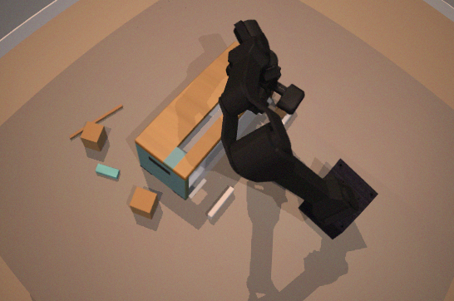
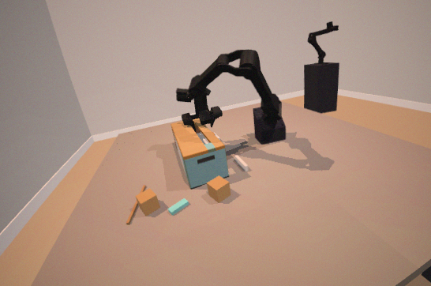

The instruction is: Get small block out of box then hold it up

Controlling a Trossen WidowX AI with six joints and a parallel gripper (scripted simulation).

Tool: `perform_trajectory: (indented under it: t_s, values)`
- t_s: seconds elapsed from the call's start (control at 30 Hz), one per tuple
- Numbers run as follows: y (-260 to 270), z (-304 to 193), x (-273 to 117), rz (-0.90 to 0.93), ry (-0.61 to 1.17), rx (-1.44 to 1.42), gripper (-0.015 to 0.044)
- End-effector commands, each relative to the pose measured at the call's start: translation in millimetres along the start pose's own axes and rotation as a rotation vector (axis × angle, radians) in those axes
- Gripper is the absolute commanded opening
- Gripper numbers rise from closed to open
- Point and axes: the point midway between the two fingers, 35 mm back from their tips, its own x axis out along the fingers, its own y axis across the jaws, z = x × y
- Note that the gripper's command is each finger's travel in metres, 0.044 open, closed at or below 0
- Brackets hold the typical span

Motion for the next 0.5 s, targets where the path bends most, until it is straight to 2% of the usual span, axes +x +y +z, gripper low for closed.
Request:
perform_trajectory:
  t_s: [0.0,0.17,0.33,0.4,0.47]
  values:
    - [-2.4,-7.9,-14.4,-0.004,0.008,-0.003,0.04]
    - [0.4,-18.5,-60.3,0.001,0.003,0.001,0.04]
    - [-1.2,-19.4,-60.3,-0.012,0.006,0.006,0.04]
    - [-0.5,-20.5,-60.0,-0.016,-0.001,0.077,0.0348]
    - [1.5,-23.3,-59.3,-0.024,-0.02,0.274,0.0295]
